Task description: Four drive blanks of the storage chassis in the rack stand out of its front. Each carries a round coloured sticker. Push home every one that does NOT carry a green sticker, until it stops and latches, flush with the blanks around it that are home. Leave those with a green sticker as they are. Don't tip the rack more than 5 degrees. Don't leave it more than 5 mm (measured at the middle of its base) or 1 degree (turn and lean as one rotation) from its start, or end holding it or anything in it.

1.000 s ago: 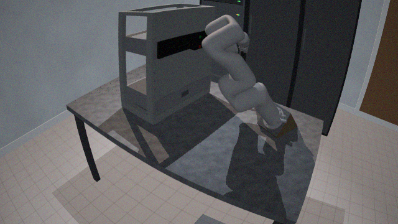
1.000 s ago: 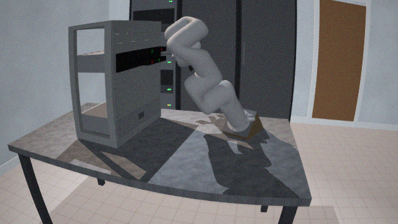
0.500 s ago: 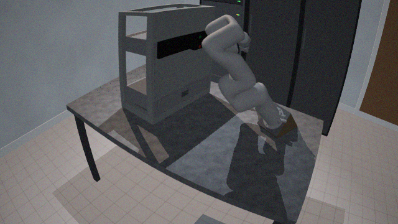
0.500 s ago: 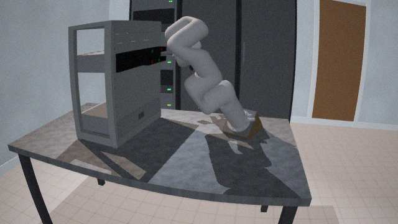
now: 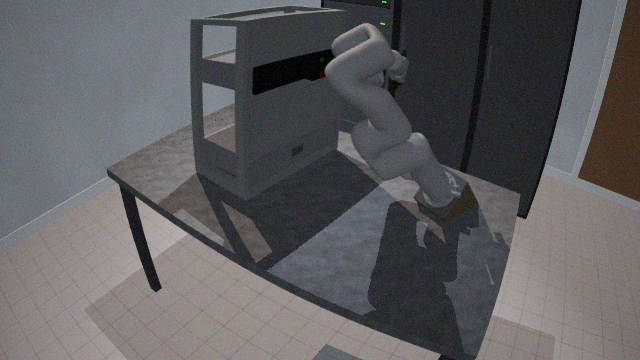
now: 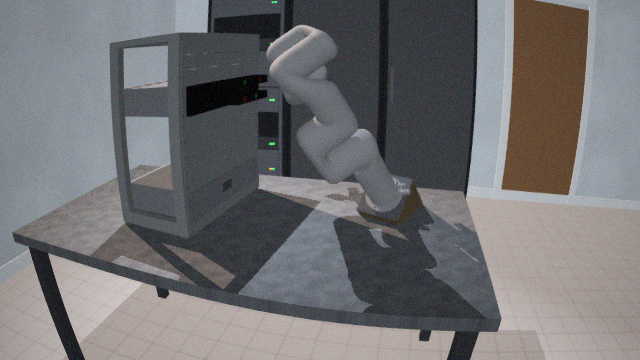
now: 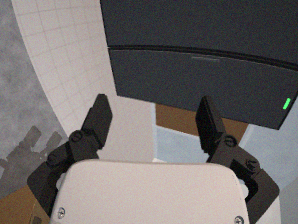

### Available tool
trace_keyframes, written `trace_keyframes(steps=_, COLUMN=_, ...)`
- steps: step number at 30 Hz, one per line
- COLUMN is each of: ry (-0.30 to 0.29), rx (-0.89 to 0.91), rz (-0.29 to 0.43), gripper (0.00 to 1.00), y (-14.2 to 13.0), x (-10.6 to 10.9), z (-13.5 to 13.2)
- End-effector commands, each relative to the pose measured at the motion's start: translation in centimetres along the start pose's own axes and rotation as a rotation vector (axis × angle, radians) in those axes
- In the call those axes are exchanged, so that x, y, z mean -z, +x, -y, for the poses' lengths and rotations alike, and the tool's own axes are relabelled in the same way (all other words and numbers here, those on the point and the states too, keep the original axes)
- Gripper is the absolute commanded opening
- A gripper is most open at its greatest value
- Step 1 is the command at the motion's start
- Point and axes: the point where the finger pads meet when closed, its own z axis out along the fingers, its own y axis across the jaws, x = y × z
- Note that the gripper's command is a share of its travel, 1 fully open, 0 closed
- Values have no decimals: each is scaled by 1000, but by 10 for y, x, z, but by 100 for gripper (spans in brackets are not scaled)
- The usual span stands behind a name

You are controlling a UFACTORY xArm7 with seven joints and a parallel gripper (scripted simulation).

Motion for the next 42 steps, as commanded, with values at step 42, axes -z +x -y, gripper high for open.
trace_keyframes(steps=42, ry=-159, rx=-671, rz=365, gripper=100, y=-170, x=119, z=10)
